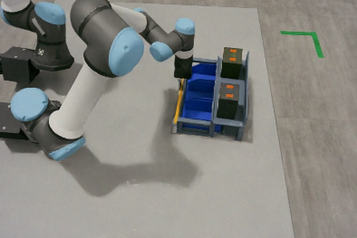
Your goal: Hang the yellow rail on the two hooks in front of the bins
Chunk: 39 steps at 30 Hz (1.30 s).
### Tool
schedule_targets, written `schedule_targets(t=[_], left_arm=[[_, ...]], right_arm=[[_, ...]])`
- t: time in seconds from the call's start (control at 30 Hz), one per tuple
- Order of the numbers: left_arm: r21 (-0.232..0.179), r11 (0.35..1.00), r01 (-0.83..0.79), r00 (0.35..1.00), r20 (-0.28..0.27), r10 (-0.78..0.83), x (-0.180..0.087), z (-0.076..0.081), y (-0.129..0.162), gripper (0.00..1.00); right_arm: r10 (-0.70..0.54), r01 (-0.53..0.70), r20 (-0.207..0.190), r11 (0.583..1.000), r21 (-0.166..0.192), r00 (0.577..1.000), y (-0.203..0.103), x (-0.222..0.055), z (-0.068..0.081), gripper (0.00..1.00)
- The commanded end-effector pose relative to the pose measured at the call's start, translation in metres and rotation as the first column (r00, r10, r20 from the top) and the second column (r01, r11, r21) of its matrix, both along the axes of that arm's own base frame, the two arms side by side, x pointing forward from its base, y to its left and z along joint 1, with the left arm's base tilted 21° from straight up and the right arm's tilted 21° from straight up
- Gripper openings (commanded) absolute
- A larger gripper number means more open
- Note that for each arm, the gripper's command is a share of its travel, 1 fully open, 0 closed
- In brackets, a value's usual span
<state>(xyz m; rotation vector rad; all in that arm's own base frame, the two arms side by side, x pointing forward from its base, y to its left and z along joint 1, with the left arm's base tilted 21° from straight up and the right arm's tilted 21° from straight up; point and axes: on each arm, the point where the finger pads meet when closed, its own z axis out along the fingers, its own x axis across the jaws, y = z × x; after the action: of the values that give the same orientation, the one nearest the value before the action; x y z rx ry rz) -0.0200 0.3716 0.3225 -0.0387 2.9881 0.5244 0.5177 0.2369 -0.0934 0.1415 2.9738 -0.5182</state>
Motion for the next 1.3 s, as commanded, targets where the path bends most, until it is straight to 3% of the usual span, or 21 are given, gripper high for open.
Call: schedule_targets(t=[0.0, 1.27], left_arm=[[0.001, 1.0, -0.001, 1.0, 0.001, 0.001, -0.0007, 0.0, -0.0004, 1.0], [0.001, 1.0, -0.001, 1.0, 0.001, 0.001, -0.0007, 0.0, -0.0004, 1.0]], right_arm=[[0.0, 0.0, 0.0, 1.0, -0.001, 1.0, -0.0013, -0.0001, -0.0008, 0.0], [0.0, 0.0, 0.0, 1.0, -0.001, 1.0, -0.0023, 0.0003, -0.0038, 0.0]])
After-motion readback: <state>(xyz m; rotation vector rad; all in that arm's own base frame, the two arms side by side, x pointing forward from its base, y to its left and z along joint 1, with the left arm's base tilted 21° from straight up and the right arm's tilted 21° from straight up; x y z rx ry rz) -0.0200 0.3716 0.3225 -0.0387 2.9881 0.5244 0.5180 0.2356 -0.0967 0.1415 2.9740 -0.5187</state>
